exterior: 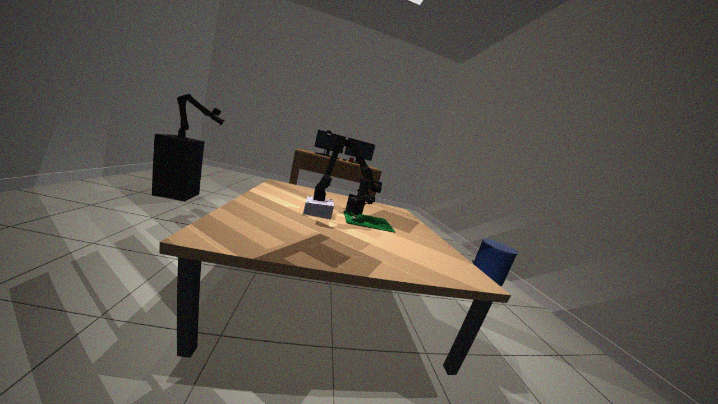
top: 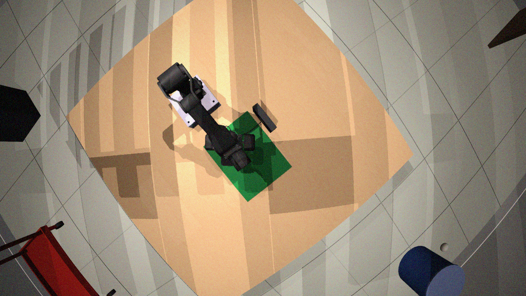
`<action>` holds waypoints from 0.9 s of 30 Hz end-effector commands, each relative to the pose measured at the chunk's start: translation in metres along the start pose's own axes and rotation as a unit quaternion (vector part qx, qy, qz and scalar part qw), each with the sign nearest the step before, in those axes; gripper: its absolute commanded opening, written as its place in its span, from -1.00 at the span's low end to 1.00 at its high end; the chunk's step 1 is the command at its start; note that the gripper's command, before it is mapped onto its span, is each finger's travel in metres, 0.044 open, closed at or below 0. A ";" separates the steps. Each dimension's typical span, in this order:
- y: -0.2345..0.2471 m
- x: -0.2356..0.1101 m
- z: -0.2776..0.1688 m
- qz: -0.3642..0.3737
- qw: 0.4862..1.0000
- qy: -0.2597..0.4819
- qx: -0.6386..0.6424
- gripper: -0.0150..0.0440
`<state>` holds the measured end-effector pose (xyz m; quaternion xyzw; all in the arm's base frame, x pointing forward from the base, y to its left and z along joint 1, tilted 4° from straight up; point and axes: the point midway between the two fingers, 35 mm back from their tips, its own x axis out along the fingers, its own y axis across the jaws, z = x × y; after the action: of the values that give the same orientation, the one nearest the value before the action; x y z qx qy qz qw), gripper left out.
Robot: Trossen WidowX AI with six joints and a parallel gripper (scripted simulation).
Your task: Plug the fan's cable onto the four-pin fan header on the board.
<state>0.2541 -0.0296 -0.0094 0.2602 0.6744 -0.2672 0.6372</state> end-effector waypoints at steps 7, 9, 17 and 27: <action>0.000 -0.001 0.000 0.003 1.000 -0.002 0.001 -0.49; 0.000 -0.001 -0.001 0.003 1.000 -0.002 0.001 -0.49; -0.001 -0.001 -0.001 0.003 1.000 -0.002 0.001 -0.49; -0.001 0.000 -0.001 0.002 1.000 -0.002 0.001 -0.49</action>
<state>0.2523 -0.0294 -0.0089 0.2605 0.6734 -0.2669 0.6383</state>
